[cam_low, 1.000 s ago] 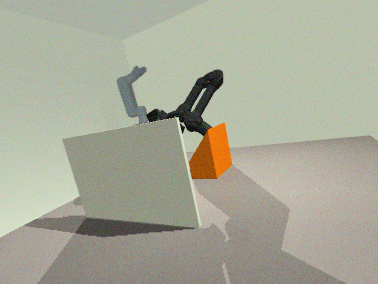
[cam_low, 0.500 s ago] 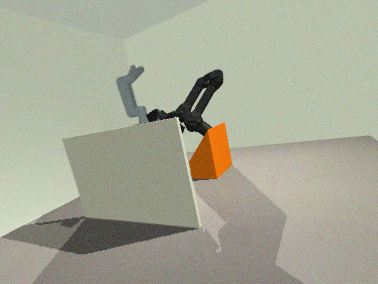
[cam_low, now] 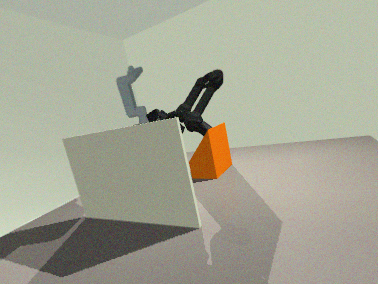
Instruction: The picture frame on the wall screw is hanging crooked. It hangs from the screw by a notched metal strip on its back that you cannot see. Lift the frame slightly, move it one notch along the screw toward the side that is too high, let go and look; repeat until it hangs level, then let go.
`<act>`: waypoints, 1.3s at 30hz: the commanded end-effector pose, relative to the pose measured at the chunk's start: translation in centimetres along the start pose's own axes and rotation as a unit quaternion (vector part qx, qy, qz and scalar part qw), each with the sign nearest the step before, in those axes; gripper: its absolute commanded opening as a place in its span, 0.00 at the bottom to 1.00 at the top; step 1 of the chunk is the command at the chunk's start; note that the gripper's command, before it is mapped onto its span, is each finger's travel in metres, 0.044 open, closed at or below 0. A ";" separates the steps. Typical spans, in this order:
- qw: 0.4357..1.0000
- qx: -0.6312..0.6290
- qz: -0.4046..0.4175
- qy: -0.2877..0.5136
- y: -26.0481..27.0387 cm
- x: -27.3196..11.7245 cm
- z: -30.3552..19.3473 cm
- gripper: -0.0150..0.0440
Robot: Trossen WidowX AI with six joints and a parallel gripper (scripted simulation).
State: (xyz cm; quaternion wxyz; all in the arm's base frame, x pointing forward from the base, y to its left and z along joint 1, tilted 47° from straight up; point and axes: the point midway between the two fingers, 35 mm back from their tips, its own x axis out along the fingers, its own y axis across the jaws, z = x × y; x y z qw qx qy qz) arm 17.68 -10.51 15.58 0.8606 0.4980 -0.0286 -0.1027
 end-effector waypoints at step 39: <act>0.997 -0.077 0.000 0.008 -3.6 6.3 0.7 0.69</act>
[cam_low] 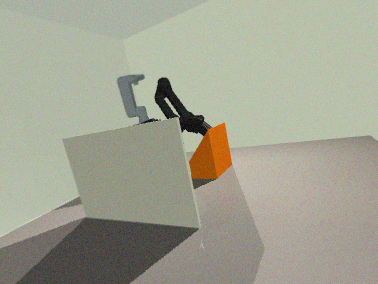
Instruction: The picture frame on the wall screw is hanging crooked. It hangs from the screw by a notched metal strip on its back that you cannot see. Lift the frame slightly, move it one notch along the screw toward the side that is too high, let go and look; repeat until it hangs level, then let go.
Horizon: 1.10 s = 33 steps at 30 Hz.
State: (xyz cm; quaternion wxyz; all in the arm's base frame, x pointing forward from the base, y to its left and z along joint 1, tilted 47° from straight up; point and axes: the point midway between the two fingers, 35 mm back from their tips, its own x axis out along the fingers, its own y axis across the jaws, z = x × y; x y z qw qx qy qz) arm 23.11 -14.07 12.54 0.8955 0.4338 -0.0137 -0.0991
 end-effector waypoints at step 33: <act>1.000 0.002 0.001 -0.009 0.0 9.0 0.2 0.69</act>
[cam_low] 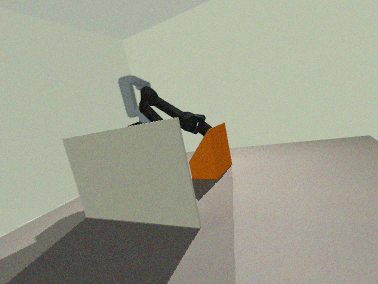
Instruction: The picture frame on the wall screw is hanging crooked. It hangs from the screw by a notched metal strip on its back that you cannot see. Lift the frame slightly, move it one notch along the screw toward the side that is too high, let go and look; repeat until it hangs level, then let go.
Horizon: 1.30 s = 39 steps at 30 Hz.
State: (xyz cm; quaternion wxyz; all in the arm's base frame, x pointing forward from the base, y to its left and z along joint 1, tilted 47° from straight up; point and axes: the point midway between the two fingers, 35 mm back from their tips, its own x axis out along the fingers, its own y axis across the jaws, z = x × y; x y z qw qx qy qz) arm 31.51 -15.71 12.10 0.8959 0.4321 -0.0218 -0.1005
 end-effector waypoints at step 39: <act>1.000 0.003 0.000 -0.002 0.0 3.4 0.1 0.69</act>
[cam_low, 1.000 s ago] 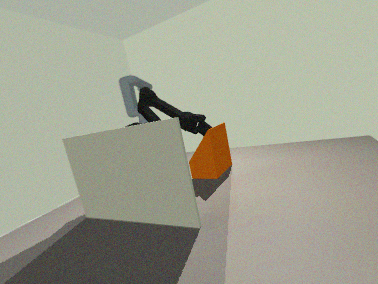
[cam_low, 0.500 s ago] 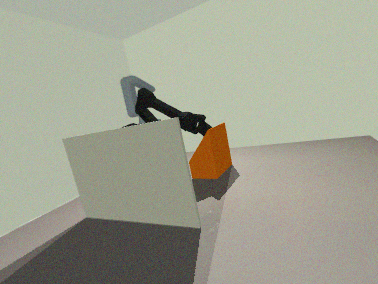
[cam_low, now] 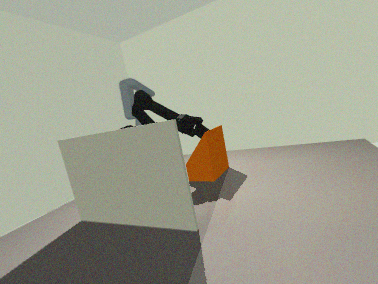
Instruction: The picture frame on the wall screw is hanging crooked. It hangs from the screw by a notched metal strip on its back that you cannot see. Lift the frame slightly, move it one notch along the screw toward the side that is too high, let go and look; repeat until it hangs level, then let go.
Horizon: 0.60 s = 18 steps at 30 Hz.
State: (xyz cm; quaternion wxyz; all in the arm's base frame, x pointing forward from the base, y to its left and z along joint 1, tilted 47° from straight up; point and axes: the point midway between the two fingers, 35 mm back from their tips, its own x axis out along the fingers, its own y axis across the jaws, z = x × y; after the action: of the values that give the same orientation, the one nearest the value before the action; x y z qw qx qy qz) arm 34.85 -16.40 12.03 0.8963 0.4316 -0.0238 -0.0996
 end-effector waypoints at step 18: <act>1.000 0.003 -0.002 0.000 -0.1 0.0 0.0 0.43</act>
State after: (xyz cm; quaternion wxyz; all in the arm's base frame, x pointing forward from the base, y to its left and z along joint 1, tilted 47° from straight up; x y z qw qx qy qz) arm 34.85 -16.45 11.93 0.8959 0.4321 -0.0230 -0.1007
